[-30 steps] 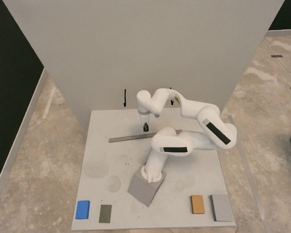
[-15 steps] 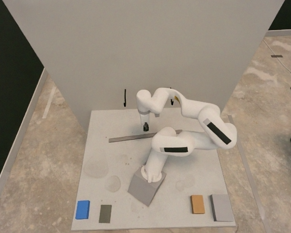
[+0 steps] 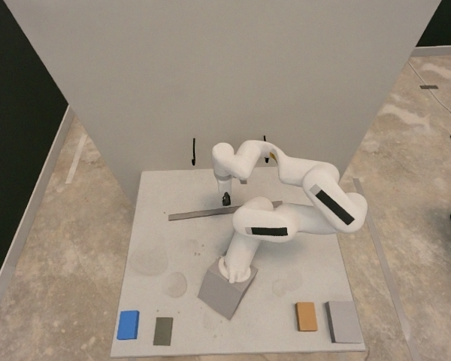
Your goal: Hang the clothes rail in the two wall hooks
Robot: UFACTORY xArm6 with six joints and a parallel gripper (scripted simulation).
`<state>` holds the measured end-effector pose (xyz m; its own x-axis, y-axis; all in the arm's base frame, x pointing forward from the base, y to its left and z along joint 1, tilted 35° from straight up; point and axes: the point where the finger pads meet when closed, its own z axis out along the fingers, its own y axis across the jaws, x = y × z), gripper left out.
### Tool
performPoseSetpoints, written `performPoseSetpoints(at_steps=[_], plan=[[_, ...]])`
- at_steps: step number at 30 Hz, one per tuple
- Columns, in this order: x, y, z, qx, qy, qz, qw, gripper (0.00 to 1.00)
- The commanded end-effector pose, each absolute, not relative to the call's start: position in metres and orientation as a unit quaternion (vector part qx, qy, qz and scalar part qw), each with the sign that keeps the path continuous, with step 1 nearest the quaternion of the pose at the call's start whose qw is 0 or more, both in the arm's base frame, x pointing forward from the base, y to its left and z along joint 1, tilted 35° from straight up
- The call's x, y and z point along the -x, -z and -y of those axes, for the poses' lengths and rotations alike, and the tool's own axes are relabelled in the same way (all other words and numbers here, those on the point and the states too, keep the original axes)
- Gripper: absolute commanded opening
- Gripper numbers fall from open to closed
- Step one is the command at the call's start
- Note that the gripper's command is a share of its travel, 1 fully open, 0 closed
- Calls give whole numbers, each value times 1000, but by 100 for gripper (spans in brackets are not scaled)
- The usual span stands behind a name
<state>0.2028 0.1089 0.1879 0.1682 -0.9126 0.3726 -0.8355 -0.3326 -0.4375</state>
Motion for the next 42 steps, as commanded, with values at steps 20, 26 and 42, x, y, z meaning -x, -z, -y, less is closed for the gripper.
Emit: performPoseSetpoints(at_steps=[20,26,42], plan=[[-222,-160,-101,761,294,-574,67,100],[-225,-155,-100,761,294,-574,67,100],[-238,-135,-94,761,294,-574,67,100]])
